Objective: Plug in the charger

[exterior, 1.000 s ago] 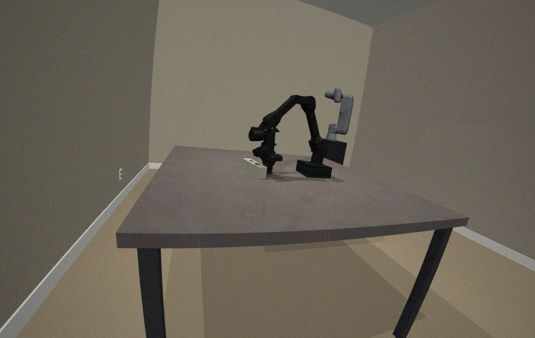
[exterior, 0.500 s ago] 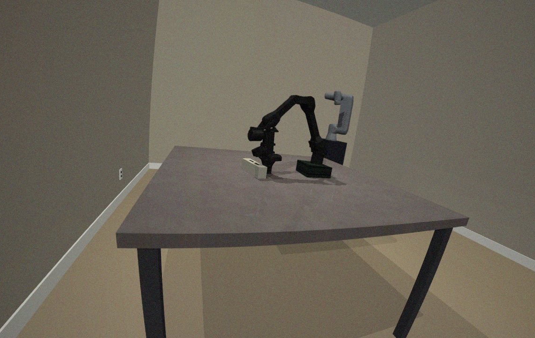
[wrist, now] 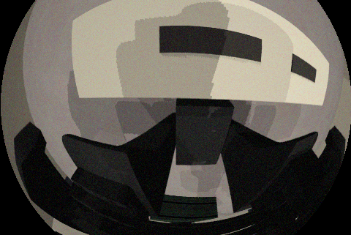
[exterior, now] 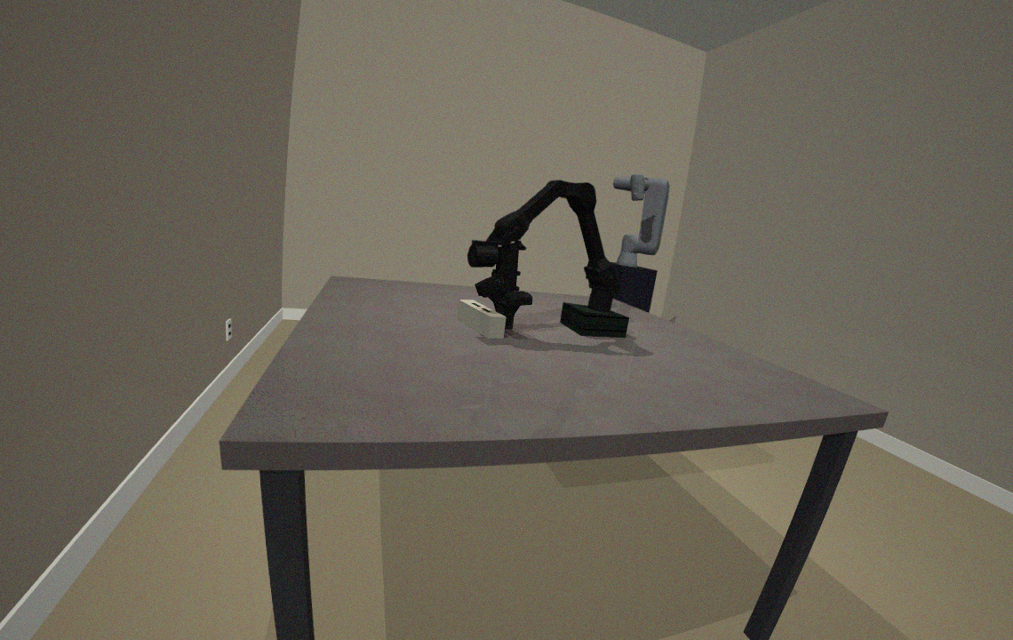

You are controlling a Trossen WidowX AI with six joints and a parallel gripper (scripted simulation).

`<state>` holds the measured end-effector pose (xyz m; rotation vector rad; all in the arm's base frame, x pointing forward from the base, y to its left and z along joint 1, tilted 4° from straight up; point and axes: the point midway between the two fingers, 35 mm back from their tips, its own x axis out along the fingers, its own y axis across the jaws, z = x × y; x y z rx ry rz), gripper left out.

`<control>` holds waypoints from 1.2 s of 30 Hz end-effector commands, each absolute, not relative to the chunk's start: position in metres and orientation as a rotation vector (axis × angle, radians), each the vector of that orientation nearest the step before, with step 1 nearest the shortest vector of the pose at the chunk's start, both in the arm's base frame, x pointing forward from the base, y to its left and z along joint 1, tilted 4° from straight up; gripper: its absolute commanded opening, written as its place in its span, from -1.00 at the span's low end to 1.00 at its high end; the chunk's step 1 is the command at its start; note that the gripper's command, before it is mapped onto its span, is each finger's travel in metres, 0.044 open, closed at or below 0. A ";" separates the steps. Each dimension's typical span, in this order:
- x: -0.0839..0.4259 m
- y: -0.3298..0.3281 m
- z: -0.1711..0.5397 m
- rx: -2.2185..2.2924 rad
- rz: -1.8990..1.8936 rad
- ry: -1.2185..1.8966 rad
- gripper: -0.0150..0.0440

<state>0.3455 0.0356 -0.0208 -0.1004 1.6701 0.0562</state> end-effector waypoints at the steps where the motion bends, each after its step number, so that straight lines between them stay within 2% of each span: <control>1: 0.348 0.037 -0.020 -0.100 0.064 1.664 -0.49; 36: 0.362 0.038 -0.022 -0.100 0.064 1.663 -0.49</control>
